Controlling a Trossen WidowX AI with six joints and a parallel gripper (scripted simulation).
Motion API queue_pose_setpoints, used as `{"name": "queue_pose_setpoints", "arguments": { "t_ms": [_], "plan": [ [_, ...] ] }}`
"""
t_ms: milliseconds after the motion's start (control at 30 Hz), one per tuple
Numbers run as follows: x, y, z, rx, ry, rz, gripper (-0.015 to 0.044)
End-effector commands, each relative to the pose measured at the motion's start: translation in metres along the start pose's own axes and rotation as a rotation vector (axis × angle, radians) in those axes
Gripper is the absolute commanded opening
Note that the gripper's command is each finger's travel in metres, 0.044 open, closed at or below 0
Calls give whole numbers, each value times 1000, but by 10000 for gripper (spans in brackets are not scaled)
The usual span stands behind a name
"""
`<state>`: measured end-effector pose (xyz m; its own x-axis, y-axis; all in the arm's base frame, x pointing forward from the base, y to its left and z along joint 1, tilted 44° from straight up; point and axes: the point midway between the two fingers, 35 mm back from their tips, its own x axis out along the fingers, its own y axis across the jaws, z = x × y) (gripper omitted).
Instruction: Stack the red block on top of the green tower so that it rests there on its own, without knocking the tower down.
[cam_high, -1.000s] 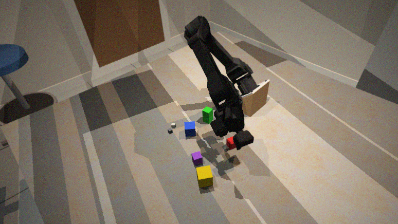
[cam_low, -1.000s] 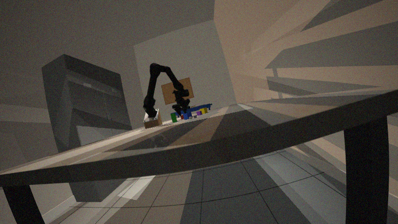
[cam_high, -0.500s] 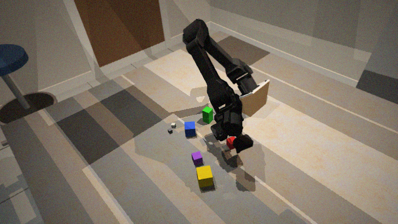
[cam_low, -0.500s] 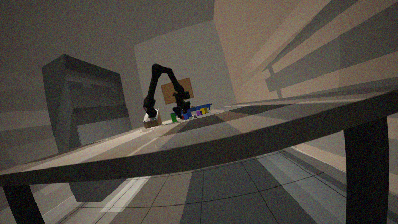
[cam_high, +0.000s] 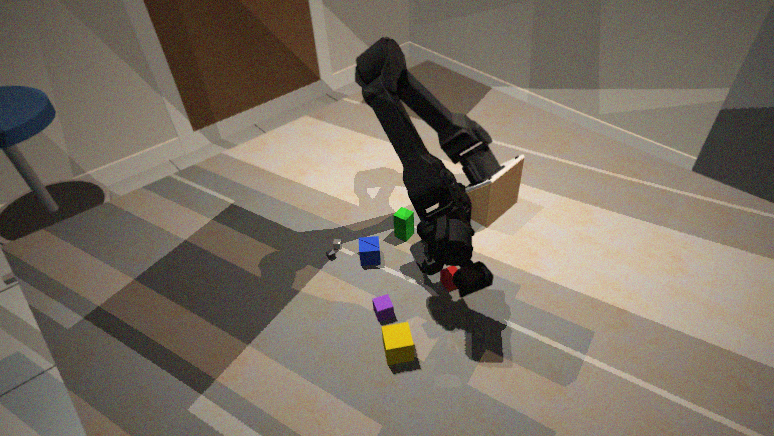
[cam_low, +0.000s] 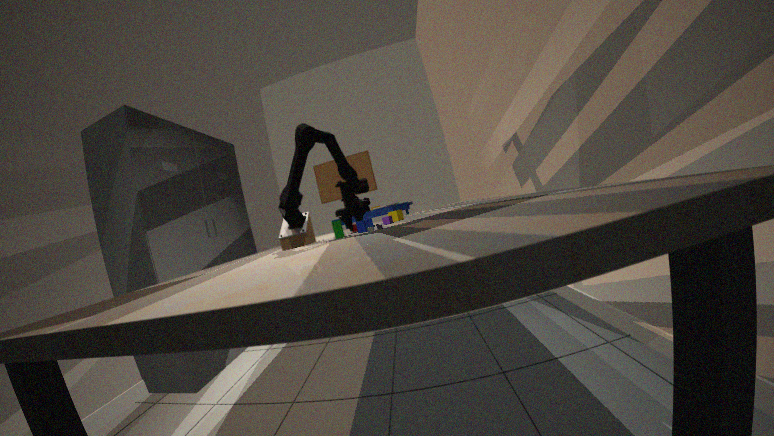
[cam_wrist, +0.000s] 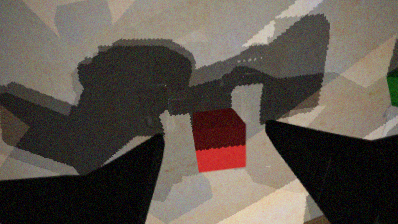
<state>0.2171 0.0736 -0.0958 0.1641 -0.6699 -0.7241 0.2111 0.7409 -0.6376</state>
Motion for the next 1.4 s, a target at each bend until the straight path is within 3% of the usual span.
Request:
{"name": "queue_pose_setpoints", "arguments": {
  "t_ms": [0, 267, 500, 600, 1367],
  "plan": [
    [0, -1, 0, -4, -2, -3, 335],
    [0, -1, 0, -4, -2, -3, 125],
    [0, -1, 0, -4, -2, -3, 78],
    [-6, 0, 0, -5, -2, -2, 0],
    [-119, 1, -1, -6, 1, 2, 0]
  ]
}}
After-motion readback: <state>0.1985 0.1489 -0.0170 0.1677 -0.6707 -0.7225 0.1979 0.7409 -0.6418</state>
